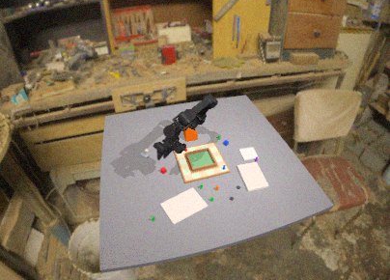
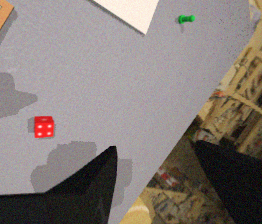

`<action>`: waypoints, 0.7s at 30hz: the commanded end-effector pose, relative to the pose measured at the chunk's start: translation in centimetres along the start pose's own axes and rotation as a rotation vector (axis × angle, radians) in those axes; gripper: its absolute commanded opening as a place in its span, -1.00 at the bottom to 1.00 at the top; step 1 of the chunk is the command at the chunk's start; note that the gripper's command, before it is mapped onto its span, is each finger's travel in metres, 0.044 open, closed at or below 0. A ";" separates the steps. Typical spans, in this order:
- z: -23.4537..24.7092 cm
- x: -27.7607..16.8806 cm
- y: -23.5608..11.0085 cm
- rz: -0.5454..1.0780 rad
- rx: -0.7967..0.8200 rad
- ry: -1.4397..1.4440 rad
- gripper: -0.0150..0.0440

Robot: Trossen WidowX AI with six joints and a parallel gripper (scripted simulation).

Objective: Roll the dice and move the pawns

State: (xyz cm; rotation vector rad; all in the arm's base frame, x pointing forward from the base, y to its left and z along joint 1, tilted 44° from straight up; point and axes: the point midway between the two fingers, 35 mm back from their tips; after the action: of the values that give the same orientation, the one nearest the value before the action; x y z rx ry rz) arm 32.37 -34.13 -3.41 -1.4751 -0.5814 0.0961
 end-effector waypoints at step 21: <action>12.7 -4.4 11.7 -0.116 0.590 0.280 0.44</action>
State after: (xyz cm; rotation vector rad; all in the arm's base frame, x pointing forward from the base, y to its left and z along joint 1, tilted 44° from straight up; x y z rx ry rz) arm 26.51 -23.79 -15.53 -0.8708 -0.3722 -0.0251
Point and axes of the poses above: the point midway between the two fingers, 35 mm back from their tips, its own y axis out along the fingers, its own z axis across the jaws, x = y × z, and after that the axes turned 3 degrees about y, right-handed
